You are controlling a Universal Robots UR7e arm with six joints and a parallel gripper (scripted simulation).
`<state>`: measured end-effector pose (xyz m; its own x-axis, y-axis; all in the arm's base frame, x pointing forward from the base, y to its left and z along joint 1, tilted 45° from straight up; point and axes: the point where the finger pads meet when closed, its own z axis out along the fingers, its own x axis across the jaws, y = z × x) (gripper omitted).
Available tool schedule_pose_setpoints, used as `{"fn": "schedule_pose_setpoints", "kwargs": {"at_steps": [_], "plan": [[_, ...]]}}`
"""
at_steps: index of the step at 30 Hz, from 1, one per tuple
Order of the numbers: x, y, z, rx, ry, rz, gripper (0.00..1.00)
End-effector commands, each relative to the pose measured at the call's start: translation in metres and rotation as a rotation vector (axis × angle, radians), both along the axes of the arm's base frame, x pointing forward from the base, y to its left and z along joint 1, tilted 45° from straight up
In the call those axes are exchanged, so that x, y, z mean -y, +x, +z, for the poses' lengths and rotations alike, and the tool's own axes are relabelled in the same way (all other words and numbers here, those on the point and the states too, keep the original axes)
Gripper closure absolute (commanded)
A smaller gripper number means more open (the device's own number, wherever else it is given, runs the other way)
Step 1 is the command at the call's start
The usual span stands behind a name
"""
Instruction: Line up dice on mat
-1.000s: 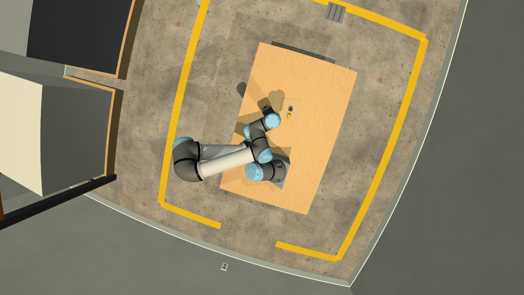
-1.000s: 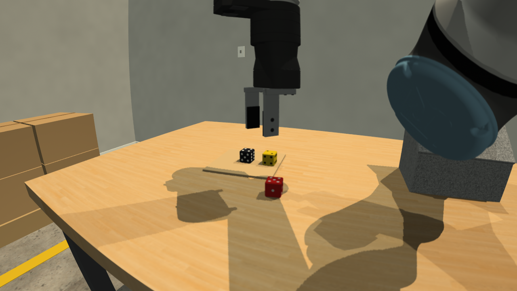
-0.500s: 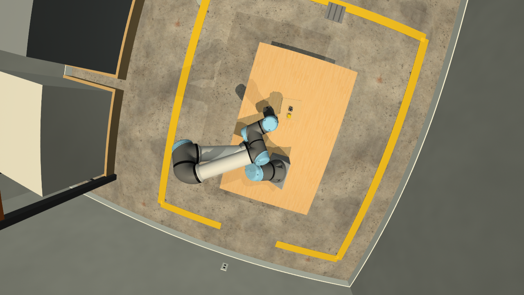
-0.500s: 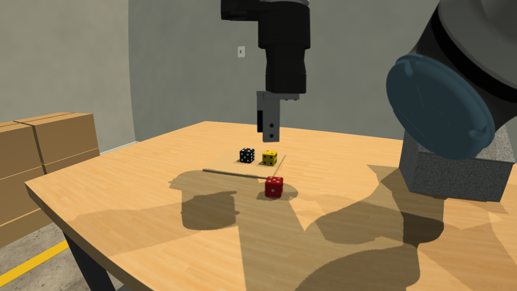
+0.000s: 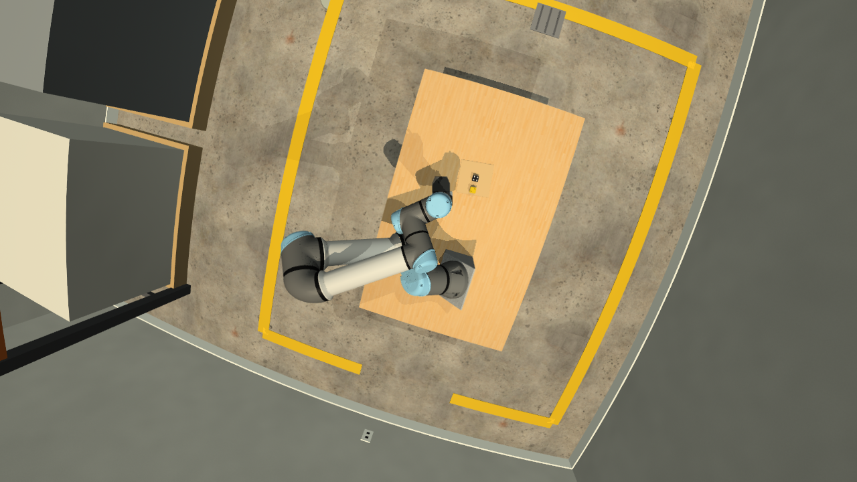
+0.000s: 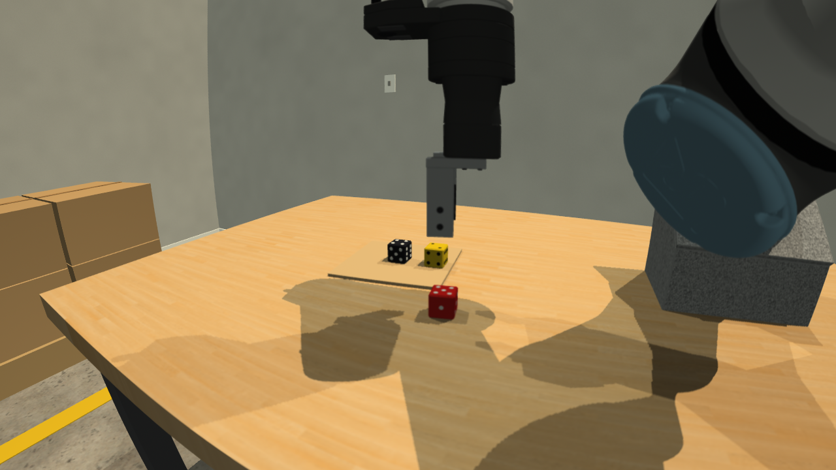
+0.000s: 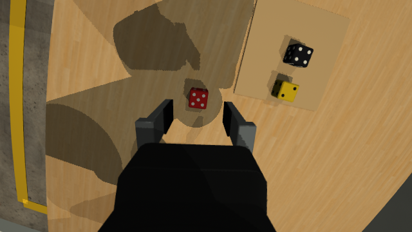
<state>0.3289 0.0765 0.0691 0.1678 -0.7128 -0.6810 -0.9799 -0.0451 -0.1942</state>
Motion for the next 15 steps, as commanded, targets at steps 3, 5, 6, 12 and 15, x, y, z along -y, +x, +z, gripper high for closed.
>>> {"fn": "schedule_pose_setpoints", "kwargs": {"at_steps": [3,5,6,12,15], "plan": [[-0.0011,-0.0031,-0.0014,-0.052,0.009,-0.053,0.0],[-0.0013,-0.0034,-0.0016,-0.059,0.01,-0.06,0.0],[-0.0014,-0.0036,-0.0016,-0.061,0.01,-0.062,0.0],[-0.0009,-0.0033,-0.0013,-0.067,0.01,-0.069,0.0],[-0.0009,-0.0033,-0.0013,-0.067,0.01,-0.069,0.0]]}}
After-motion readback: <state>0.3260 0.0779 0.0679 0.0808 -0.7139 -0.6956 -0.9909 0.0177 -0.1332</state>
